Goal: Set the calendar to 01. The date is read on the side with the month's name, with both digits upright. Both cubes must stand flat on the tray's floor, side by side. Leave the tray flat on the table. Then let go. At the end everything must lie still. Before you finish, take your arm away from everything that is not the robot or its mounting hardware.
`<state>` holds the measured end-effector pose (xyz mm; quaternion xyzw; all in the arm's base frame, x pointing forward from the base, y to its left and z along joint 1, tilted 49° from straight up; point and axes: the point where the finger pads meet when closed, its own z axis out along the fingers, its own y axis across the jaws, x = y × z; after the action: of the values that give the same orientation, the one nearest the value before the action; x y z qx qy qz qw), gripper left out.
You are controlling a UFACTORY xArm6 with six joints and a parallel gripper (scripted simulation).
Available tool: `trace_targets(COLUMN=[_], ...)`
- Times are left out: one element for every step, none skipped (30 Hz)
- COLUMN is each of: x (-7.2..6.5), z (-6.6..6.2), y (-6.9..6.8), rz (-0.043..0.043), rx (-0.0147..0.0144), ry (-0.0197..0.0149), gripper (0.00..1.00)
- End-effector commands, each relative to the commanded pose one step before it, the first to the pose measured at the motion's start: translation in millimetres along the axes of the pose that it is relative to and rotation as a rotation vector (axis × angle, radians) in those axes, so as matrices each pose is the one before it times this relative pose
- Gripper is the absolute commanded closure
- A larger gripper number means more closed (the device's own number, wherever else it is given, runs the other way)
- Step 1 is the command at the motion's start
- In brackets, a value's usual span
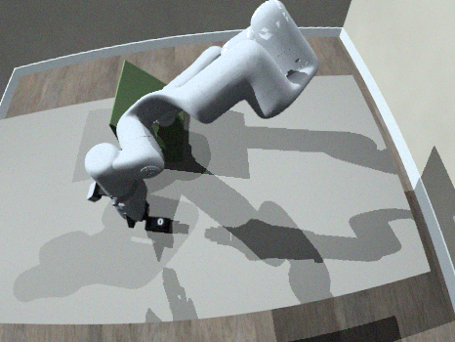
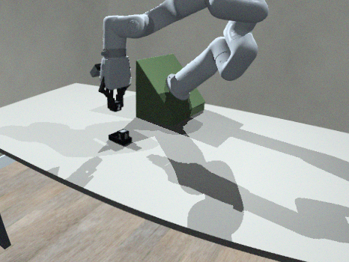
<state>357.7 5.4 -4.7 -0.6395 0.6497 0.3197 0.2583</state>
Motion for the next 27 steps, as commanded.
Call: trace_targets(x=[-0.3, 0.0, 0.0, 0.0, 0.0, 0.0, -1.41, -7.95, 0.0, 0.0, -16.42, -23.06, -25.48, 0.0, 0.0, -22.9, 0.0, -16.22, 0.0, -7.83, -1.39, 0.0, 0.0, 0.0, 0.0, 0.0, 0.0], z=[-5.4, 0.0, 0.0, 0.0, 0.0, 0.0, 0.03, 0.22, 0.0, 0.0, 0.68, 1.42, 2.16, 0.0, 0.0, 2.45, 0.0, 2.03, 0.0, 1.07, 0.2, 0.0, 0.0, 0.0, 0.0, 0.0, 0.0], y=[-0.77, 0.0, 0.0, 0.0, 0.0, 0.0, -0.2, -1.01, 0.0, 0.0, -1.56, -0.99, 0.54, 0.0, 0.0, 1.96, 0.0, 2.24, 0.0, 1.34, 0.25, 0.0, 0.0, 0.0, 0.0, 0.0, 0.0], rz=[-0.00111, 0.0, 0.0, 0.0, 0.0, 0.0, 0.00006, 0.00032, 0.0, 0.0, 0.00044, 0.00018, -0.00034, 0.0, 0.0, -0.00074, 0.0, -0.00075, 0.0, -0.00042, -0.00008, 0.0, 0.0, 0.0, 0.0, 0.0, 0.0], rx=[0.00135, 0.0, 0.0, 0.0, 0.0, 0.0, 0.00004, 0.0002, 0.0, 0.0, 0.00038, 0.00037, 0.00005, 0.0, 0.0, -0.00043, 0.0, -0.00065, 0.0, -0.00044, -0.00009, 0.0, 0.0, 0.0, 0.0, 0.0, 0.0], ry=[-0.00022, 0.0, 0.0, 0.0, 0.0, 0.0, 0.00021, 0.00105, 0.0, 0.0, 0.00156, 0.00081, -0.00095, 0.0, 0.0, -0.00252, 0.0, -0.00274, 0.0, -0.00161, -0.00031, 0.0, 0.0, 0.0, 0.0, 0.0, 0.0], gripper=[0.73, 0.73, 0.73, 0.73, 0.73, 0.73, 0.73, 0.73, 0.73, 0.73, 0.73, 0.73, 0.73, 0.73, 0.73, 0.73, 0.73, 0.73, 0.73, 0.73, 0.73, 0.73, 0.73, 0.73, 0.73, 0.73, 0.73])
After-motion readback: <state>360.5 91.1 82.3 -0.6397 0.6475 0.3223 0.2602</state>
